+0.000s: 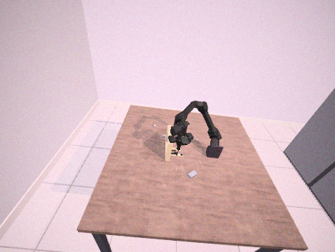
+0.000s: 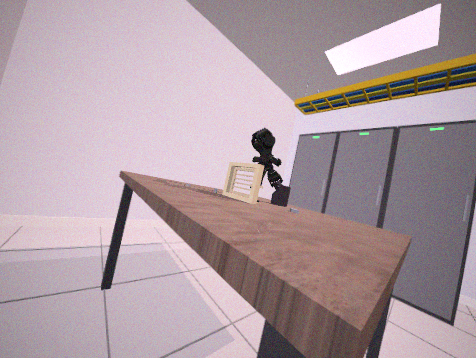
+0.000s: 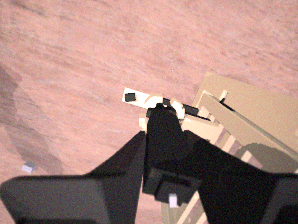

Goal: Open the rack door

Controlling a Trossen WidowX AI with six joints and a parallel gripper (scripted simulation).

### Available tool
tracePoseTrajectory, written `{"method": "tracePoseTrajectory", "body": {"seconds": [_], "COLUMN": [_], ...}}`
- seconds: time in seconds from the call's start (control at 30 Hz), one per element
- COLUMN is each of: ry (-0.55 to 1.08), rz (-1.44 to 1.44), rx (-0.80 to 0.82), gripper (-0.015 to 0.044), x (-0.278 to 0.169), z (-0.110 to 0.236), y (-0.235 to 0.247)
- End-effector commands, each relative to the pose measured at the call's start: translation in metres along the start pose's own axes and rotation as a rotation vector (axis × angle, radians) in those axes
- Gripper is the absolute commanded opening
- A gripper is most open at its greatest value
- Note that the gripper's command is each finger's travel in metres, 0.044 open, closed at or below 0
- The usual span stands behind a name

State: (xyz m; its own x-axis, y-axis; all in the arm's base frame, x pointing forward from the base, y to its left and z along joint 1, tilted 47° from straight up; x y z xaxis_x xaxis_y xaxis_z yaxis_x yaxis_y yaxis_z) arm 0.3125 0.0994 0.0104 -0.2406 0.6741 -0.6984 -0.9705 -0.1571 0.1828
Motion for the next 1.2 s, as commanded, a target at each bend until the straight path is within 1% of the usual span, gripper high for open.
{"method": "tracePoseTrajectory", "body": {"seconds": [0.0,0.27,0.3,0.4,1.17], "ry": [0.007,0.007,0.007,0.007,0.005], "rz": [0.021,0.021,0.021,-0.053,-1.192], "rx": [-0.001,-0.001,-0.001,-0.001,-0.005], "gripper": [0.0076,0.0286,0.0296,0.0296,0.0296], "x": [-0.0014,-0.0014,-0.0014,-0.0014,-0.0014], "z": [-0.0005,-0.0005,-0.0005,-0.0005,-0.0005], "y": [-0.0001,-0.0001,-0.0001,-0.0001,-0.0001]}}
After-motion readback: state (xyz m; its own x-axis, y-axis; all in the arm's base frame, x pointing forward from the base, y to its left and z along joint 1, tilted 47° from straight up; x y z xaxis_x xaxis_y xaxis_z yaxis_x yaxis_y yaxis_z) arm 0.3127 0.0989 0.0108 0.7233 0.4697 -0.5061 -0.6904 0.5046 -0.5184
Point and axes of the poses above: the point midway between the two fingers, 35 mm back from their tips, its own z axis back along the fingers, its own y axis across the jaws, x = y × z, the point moved 2 cm from there along z, back along the fingers, and after that the axes turned 6 degrees about -z, right-handed, at the moved point
